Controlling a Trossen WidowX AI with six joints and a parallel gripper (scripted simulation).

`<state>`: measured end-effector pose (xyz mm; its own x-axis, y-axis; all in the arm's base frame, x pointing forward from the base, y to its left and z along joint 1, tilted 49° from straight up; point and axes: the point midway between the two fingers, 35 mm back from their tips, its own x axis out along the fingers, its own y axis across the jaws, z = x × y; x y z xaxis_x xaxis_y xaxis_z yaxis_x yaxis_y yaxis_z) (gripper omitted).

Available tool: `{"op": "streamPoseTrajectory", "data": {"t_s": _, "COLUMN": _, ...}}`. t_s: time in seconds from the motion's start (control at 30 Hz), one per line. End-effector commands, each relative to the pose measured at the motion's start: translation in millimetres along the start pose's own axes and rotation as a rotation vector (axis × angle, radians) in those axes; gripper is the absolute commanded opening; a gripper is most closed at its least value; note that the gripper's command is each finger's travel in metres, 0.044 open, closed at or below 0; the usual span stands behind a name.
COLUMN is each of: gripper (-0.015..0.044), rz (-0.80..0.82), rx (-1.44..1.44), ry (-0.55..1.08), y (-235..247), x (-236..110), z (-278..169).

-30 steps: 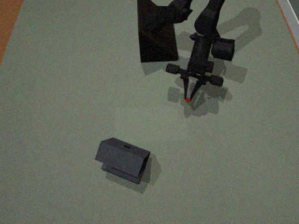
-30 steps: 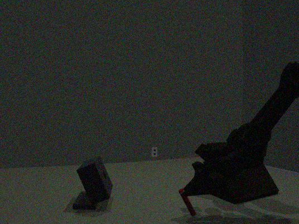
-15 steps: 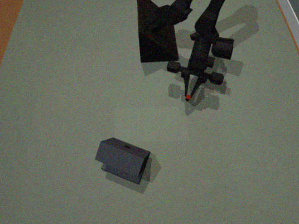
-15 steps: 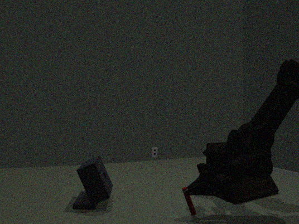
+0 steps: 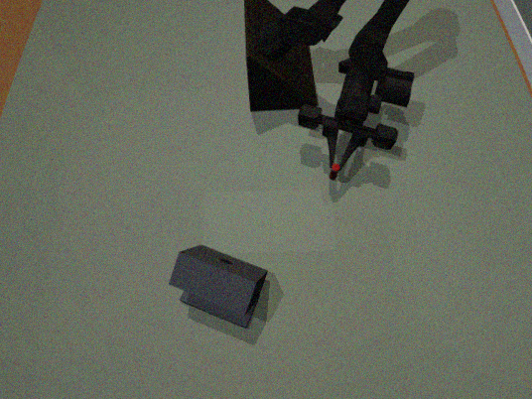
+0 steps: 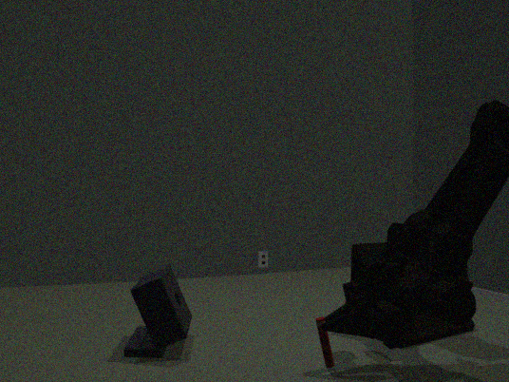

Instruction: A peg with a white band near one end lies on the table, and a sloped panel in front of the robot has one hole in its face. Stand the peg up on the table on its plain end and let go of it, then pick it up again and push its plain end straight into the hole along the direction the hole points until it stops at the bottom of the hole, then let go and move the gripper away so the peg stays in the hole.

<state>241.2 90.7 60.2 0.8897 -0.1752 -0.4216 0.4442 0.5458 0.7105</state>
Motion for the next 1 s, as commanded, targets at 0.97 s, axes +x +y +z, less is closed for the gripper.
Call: {"op": "streamPoseTrajectory", "data": {"t_s": 0.97, "gripper": 0.0049, "rz": 0.0, "rx": -0.002, "ry": -0.078, "y": 0.2, "x": -6.0, "z": -9.1}}
